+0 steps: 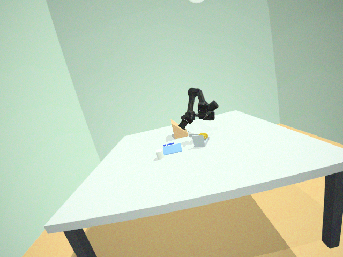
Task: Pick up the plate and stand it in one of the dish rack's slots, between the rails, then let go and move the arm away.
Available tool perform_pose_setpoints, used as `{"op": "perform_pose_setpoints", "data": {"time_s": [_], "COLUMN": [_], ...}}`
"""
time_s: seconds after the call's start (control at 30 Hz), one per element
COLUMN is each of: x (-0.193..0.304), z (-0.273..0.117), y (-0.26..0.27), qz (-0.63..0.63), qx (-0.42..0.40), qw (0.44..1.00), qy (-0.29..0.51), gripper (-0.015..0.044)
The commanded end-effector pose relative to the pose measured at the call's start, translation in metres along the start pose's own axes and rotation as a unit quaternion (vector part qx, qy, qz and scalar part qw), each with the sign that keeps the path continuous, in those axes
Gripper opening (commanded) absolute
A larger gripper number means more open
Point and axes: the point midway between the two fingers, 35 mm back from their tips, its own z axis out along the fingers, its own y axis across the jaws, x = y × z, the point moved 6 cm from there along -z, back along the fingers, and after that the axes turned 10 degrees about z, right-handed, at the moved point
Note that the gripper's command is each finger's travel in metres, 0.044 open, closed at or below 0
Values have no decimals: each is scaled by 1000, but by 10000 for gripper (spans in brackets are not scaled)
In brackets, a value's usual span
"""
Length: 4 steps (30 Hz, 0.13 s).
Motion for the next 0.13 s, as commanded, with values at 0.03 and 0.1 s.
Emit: {"op": "perform_pose_setpoints", "data": {"time_s": [0.03,0.1], "x": [-4,-6], "z": [14,20], "y": [-5,-8], "qz": [-70,-96], "qx": [44,61], "qw": [996,993], "qy": [28,42], "gripper": [400,400]}}
